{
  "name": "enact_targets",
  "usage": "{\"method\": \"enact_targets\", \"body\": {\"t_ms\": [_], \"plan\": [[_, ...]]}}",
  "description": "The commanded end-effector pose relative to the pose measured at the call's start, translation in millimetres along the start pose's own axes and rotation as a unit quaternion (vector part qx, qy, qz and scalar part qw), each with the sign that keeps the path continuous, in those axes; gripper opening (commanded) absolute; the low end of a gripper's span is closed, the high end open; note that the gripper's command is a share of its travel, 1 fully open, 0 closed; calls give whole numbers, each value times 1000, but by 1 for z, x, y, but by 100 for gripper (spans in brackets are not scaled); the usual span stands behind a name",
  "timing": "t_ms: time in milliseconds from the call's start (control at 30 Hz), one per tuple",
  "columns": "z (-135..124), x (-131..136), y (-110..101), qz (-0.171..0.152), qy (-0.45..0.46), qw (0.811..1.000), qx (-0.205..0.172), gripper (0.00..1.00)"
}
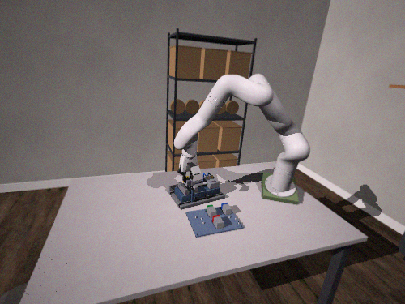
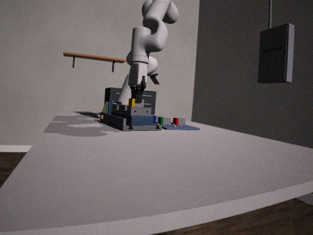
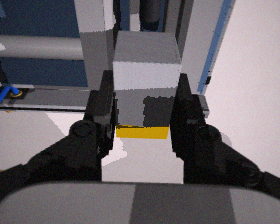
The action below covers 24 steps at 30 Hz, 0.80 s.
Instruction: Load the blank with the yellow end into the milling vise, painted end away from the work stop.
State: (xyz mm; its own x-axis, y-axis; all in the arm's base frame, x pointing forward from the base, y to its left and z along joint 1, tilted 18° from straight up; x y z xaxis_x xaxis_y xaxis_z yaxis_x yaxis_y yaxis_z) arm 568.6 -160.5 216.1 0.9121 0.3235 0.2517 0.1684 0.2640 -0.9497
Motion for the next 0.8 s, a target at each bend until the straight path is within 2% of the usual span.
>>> {"method": "enact_targets", "body": {"t_ms": [0,767], "plan": [[0,1,-1,-1,0,1000,-1,0],[0,1,1,-1,0,1000,-1,0]]}}
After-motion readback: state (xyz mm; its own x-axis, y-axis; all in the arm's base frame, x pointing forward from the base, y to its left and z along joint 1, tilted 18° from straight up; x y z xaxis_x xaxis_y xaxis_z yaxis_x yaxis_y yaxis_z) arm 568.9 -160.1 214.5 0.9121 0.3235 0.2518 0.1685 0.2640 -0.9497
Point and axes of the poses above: the point where the finger pads meet when closed, its own y axis out along the fingers, its own x axis across the jaws, z = x × y, the point moved 8 cm from there along -y, back along the fingers, and after that the axes turned 13 degrees about -y, right-handed, at the moved point
